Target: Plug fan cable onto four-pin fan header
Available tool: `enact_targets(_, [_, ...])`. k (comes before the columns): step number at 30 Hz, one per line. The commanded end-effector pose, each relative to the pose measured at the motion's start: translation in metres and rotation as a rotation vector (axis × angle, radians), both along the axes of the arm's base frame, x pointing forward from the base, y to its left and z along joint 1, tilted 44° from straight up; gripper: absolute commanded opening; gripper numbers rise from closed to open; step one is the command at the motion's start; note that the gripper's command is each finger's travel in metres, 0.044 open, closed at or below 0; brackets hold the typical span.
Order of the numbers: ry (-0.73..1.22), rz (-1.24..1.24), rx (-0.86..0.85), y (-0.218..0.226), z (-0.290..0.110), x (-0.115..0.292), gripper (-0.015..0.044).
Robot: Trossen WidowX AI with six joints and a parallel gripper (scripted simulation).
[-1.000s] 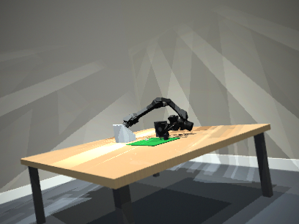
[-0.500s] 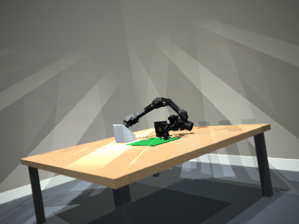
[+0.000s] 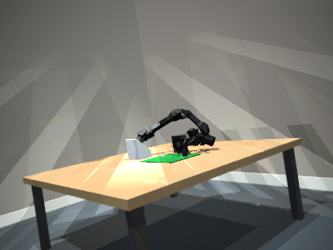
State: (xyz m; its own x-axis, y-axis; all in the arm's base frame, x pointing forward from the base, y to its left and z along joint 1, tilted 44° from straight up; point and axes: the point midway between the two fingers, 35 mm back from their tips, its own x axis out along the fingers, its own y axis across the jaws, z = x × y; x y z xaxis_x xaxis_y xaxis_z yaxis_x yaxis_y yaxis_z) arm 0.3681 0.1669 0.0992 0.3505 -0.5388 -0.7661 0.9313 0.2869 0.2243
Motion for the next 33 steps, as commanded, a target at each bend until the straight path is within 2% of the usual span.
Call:
enact_targets(1, [0.021,0.002,0.04,-0.003,0.004,0.001,0.0245])
enact_targets(8, [0.143,-0.018,0.134,-0.014,-0.005,0.001,0.0429])
enact_targets(9, [0.16,-0.02,0.149,-0.016,-0.006,0.0,0.044])
enact_targets(33, [0.458,-0.042,0.569,-0.04,-0.015,-0.002,0.044])
